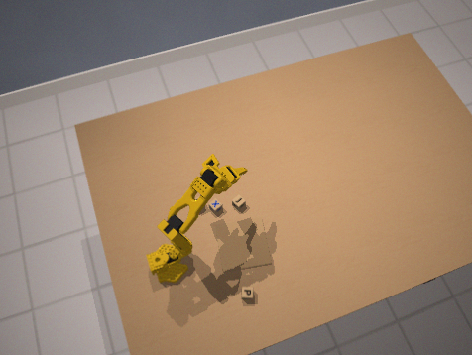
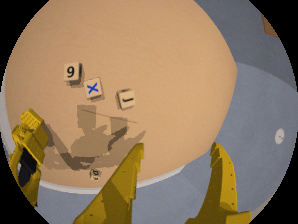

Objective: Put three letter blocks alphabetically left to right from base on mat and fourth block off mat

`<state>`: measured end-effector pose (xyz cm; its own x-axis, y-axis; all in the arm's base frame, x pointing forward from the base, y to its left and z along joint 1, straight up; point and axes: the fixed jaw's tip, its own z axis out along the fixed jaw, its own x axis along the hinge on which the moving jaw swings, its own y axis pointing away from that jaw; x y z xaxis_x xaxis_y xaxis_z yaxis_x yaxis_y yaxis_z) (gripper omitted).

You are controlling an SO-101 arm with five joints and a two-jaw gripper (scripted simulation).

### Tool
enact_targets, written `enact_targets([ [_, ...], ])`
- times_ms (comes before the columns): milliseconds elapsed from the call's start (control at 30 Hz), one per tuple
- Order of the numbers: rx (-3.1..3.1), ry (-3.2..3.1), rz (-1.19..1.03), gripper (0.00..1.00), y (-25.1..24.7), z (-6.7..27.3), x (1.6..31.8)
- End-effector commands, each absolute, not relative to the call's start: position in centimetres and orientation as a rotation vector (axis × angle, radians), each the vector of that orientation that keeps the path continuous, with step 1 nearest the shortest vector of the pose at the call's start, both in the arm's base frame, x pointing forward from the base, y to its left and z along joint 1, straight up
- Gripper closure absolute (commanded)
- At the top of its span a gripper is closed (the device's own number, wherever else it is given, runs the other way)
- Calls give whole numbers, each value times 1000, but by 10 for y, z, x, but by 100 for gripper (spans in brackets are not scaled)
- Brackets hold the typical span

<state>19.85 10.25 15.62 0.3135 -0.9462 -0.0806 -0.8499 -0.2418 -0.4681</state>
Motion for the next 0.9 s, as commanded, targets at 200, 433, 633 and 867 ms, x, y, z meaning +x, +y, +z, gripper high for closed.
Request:
enact_targets([
  [200,-2171,1473,-386,65,99,169,206],
  [433,-2192,1448,-399,65,97,169,207],
  [633,-2195,1445,-401,65,97,169,207],
  [867,-2209,1454,-390,65,98,166,208],
])
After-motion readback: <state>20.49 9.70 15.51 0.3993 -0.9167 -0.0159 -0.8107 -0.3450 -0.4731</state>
